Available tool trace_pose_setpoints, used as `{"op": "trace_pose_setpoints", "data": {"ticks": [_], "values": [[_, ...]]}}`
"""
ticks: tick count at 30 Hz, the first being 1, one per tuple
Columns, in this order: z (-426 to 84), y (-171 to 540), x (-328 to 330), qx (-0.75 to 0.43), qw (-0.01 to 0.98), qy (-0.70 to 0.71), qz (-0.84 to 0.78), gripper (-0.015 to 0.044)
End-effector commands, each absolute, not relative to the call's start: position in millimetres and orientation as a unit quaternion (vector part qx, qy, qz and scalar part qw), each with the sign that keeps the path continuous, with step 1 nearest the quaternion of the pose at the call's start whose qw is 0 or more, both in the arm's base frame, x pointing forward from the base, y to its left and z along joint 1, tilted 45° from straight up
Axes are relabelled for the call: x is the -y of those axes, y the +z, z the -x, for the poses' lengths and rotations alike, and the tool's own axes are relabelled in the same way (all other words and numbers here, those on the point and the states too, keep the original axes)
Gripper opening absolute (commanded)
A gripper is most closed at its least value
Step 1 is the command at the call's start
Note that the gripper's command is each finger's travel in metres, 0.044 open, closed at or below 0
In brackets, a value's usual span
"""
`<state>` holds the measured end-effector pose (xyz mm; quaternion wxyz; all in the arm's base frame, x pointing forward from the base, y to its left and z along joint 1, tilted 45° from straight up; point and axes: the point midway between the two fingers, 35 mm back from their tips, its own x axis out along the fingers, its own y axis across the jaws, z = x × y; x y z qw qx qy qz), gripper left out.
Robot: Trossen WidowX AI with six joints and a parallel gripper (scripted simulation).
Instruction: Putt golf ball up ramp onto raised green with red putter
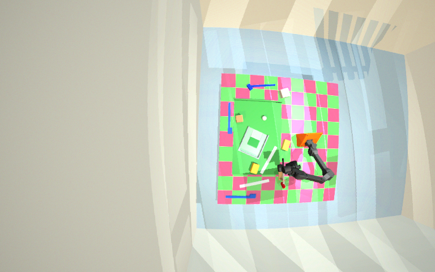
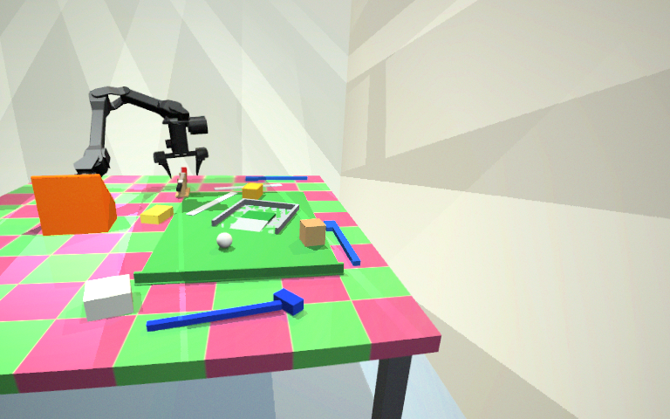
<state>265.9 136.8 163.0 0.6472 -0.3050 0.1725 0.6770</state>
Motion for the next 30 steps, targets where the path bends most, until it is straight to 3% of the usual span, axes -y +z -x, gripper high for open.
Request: {"op": "trace_pose_setpoints", "data": {"ticks": [1, 30], "values": [[-251.2, 146.2, -116.9, -0.175, 0.661, 0.701, 0.203, 0.0440], [-248.7, 110.8, -150.1, -0.174, 0.663, 0.702, 0.195, 0.0440]]}}
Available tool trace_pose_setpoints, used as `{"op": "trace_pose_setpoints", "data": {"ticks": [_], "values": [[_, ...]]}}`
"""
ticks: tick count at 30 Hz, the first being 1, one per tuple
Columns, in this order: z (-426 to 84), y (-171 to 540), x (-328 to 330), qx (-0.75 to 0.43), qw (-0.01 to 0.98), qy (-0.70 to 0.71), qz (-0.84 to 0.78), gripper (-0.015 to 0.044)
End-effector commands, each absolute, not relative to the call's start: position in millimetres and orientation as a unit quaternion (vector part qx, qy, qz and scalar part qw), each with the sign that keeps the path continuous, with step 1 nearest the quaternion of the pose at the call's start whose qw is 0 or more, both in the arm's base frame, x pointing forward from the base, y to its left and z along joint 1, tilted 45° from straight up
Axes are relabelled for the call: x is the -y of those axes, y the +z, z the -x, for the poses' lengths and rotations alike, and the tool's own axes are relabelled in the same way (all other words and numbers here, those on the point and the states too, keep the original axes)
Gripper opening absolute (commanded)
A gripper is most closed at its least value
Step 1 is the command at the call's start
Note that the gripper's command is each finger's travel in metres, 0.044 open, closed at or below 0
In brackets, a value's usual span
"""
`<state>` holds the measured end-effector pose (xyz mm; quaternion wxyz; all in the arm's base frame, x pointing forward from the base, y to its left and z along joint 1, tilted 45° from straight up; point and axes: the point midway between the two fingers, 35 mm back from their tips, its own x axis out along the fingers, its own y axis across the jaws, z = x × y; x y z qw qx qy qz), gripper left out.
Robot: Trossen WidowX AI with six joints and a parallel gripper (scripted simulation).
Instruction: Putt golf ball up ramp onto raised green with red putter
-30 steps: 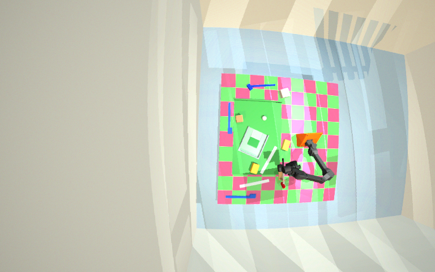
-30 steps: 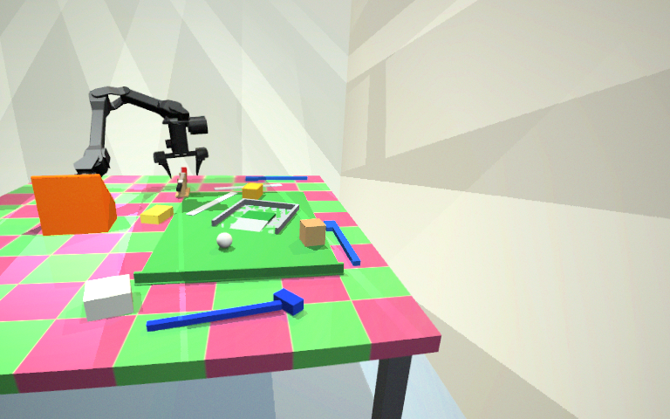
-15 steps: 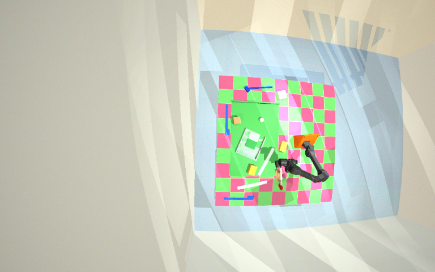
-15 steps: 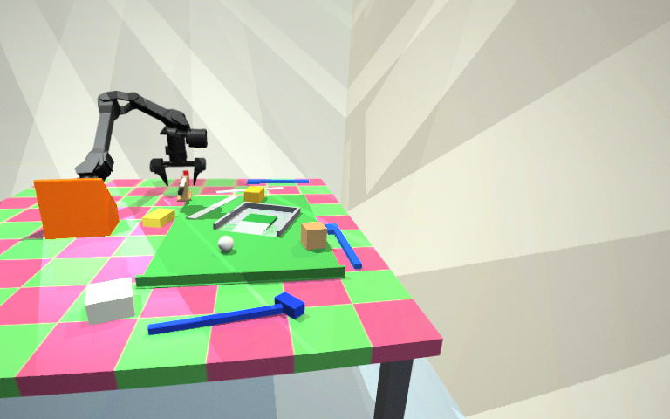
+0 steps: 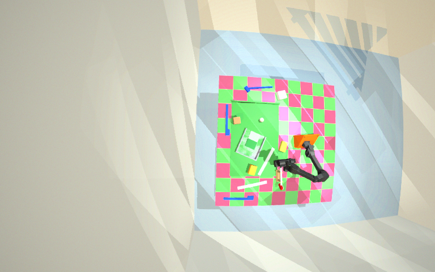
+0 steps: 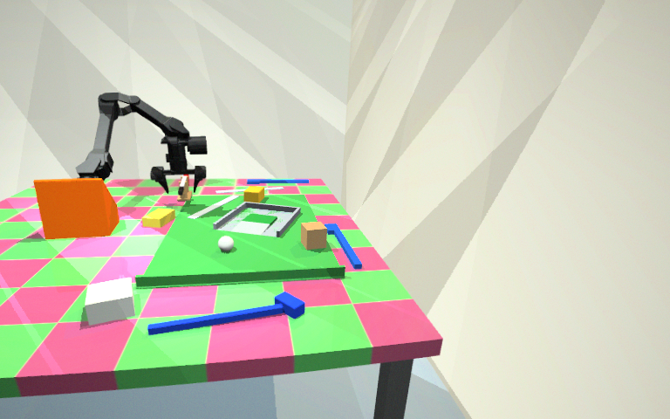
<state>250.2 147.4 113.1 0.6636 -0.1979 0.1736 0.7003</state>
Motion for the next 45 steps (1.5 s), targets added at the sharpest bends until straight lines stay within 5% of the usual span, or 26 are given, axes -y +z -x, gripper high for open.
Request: {"op": "trace_pose_setpoints", "data": {"ticks": [1, 16, 31, 45], "values": [[-248.7, 109.9, -151.0, -0.174, 0.663, 0.702, 0.195, 0.0440], [-247.8, 96.3, -164.9, -0.173, 0.663, 0.702, 0.195, 0.0440], [-249.6, 98.8, -163.0, -0.171, 0.664, 0.701, 0.197, 0.0046], [-254.3, 112.4, -145.3, -0.176, 0.664, 0.699, 0.201, 0.0000]]}}
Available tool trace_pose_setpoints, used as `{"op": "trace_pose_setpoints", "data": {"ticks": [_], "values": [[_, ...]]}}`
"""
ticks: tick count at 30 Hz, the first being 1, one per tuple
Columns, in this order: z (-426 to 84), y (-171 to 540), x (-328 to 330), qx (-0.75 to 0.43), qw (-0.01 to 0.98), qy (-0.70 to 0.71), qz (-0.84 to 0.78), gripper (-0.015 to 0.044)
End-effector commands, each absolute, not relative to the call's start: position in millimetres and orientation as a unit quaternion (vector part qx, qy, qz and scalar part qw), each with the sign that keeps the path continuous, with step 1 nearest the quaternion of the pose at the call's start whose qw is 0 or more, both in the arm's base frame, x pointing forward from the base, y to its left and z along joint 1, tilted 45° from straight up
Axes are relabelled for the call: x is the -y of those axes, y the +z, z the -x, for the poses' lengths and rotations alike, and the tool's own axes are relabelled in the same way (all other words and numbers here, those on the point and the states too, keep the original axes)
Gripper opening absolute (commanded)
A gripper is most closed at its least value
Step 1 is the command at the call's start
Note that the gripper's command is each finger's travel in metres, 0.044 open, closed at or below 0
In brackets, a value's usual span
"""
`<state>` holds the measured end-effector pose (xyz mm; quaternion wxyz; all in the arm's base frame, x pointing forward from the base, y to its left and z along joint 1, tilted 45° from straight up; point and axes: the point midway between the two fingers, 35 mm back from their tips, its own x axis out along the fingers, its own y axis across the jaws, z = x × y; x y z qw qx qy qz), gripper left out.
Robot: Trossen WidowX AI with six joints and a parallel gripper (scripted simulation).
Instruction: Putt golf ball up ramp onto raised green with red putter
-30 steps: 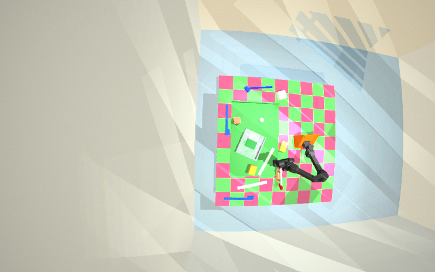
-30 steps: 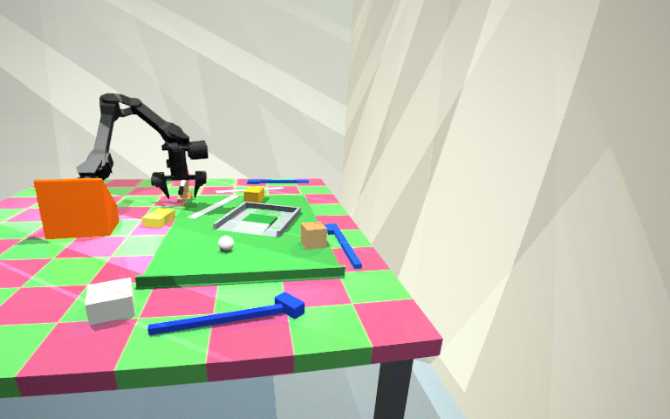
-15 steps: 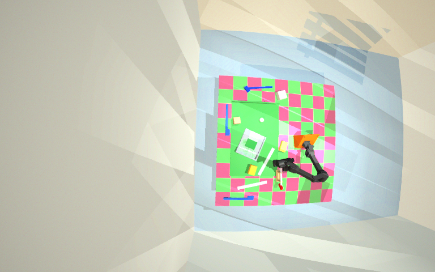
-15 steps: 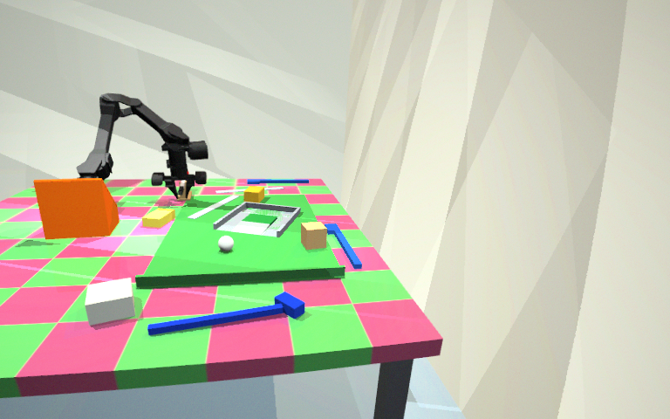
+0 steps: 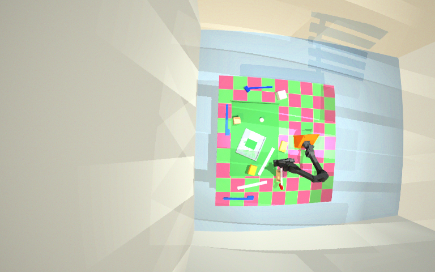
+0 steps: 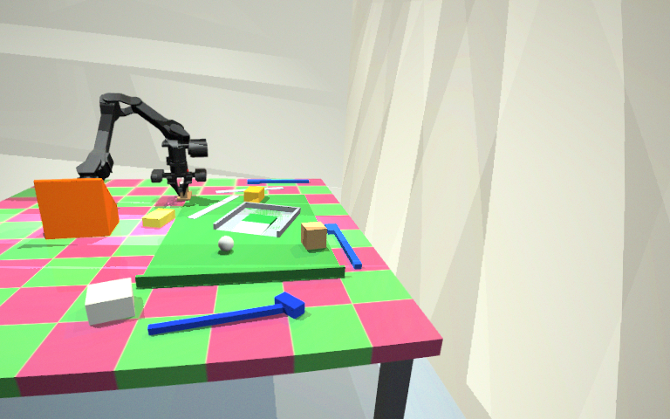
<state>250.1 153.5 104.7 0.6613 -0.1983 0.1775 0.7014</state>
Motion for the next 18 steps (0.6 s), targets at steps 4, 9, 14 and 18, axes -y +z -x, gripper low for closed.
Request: {"op": "trace_pose_setpoints", "data": {"ticks": [4, 9, 14, 18], "values": [[-256.1, 124.2, -132.0, -0.177, 0.663, 0.698, 0.202, 0.0000], [-256.3, 140.7, -115.7, -0.178, 0.663, 0.699, 0.202, 0.0000], [-254.6, 159.0, -100.0, -0.176, 0.663, 0.700, 0.199, 0.0000], [-253.0, 168.8, -92.5, -0.174, 0.664, 0.700, 0.197, 0.0000]]}}
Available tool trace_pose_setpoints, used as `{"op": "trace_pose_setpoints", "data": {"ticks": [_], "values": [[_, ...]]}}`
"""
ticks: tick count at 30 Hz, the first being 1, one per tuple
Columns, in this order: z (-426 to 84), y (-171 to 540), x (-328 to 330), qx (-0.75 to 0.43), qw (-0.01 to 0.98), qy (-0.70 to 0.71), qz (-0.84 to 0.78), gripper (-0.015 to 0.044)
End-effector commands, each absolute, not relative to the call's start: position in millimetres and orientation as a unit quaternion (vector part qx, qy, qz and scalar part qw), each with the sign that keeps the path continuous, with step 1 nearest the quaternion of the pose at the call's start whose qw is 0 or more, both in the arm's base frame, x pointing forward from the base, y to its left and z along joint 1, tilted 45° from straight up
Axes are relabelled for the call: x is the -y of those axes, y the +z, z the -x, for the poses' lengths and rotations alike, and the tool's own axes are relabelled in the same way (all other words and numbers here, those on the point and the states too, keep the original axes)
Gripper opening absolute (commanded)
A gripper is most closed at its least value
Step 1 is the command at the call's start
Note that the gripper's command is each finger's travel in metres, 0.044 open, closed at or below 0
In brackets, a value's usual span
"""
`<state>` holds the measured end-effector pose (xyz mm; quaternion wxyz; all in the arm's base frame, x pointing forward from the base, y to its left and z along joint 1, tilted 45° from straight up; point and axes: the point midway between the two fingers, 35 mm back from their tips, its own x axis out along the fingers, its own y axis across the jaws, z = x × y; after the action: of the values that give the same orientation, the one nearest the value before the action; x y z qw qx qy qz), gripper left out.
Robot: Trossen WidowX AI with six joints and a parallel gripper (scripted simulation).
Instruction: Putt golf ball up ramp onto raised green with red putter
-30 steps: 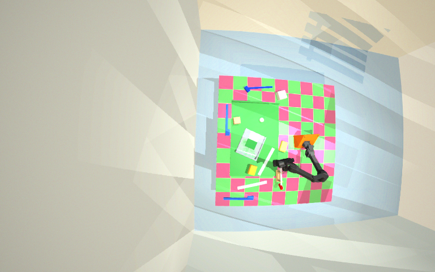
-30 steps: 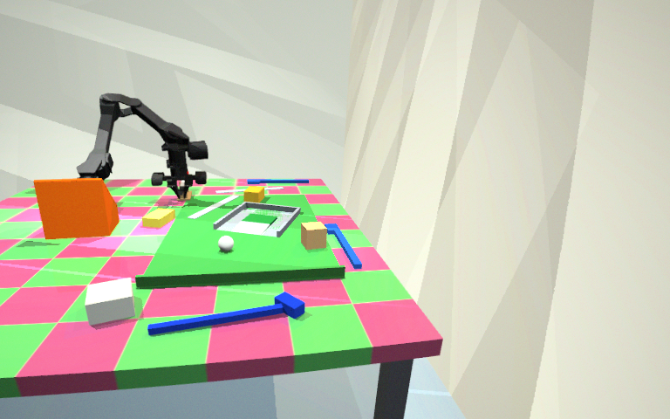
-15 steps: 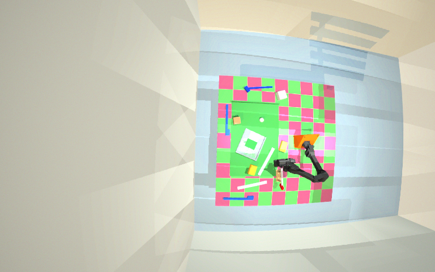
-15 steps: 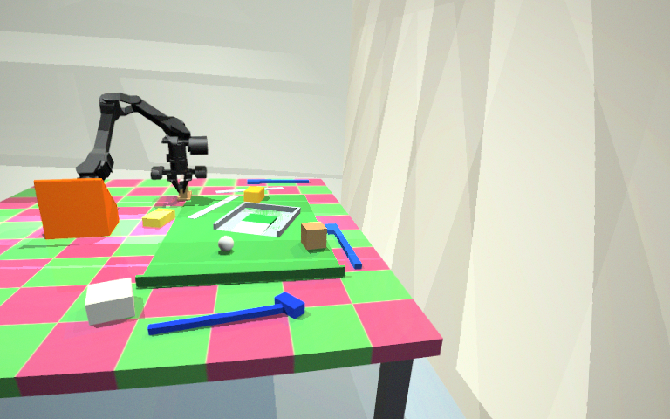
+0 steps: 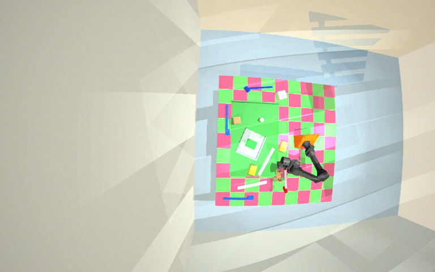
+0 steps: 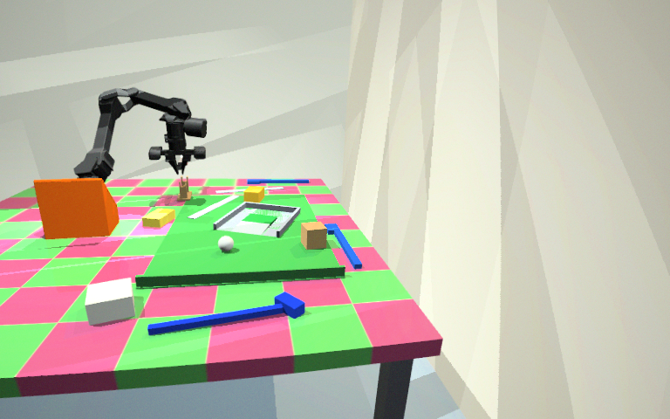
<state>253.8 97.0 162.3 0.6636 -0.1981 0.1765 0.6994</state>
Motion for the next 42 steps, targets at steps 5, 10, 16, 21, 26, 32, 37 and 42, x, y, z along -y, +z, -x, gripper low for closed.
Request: {"op": "trace_pose_setpoints", "data": {"ticks": [5, 10, 16, 21, 26, 32, 37, 42], "values": [[-265.3, 148.6, -78.5, -0.230, 0.679, 0.676, 0.169, 0.0000], [-278.6, 128.2, -50.2, -0.302, 0.698, 0.638, 0.122, 0.0000], [-290.3, 102.3, -11.6, -0.375, 0.720, 0.580, 0.067, 0.0000], [-293.7, 86.3, 11.5, -0.417, 0.727, 0.544, 0.030, 0.0000], [-294.0, 63.0, 42.4, -0.478, 0.727, 0.492, -0.027, 0.0000], [-288.4, 34.4, 78.9, -0.542, 0.719, 0.425, -0.097, 0.0000], [-279.0, 10.1, 108.0, -0.589, 0.704, 0.366, -0.156, 0.0000], [-265.3, -14.4, 135.3, -0.628, 0.683, 0.305, -0.214, 0.0000]]}}
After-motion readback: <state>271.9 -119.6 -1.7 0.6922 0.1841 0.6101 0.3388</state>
